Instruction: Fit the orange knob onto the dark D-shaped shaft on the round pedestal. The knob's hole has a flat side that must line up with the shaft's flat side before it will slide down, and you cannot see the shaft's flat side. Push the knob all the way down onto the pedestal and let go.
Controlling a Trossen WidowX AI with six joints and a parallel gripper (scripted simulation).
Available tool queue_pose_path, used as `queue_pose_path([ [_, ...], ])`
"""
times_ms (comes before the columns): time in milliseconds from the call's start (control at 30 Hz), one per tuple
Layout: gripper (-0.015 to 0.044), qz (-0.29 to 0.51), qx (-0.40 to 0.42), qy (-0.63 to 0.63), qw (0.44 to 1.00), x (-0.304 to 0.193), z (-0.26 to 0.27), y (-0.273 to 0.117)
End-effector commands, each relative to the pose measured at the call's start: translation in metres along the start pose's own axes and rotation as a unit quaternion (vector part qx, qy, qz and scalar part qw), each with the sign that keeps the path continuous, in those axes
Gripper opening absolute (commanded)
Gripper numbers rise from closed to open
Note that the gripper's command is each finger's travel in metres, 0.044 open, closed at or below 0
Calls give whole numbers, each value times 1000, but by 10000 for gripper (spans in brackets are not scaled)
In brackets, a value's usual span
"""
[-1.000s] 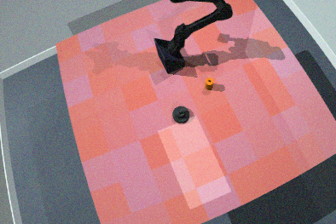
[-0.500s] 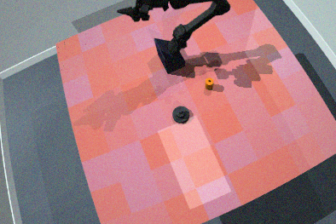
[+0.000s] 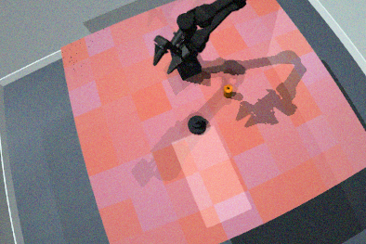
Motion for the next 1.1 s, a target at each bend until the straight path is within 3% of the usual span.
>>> queue_pose_path([
  [0, 440, -24, 110, 32, 993, 36, 37, 7],
  [233, 440, 9, 321, 94, 942, 88, 119, 0],
  [500, 440, 172, 509, 158, 828, 124, 213, -45],
  [600, 440, 213, 530, 168, 804, 132, 229, -57],
  [1067, 440, 212, 530, 168, 804, 126, 263, -45],
])
Point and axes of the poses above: the point midway between the two fingers, 35 mm back from their tips, its own y axis out along the fingers, its own z axis across the jaws, x = y × z, the point moved 5 cm from there along -y, back along the fingers, and after that the axes turned 3 degrees about -y, right-handed, at the moved point
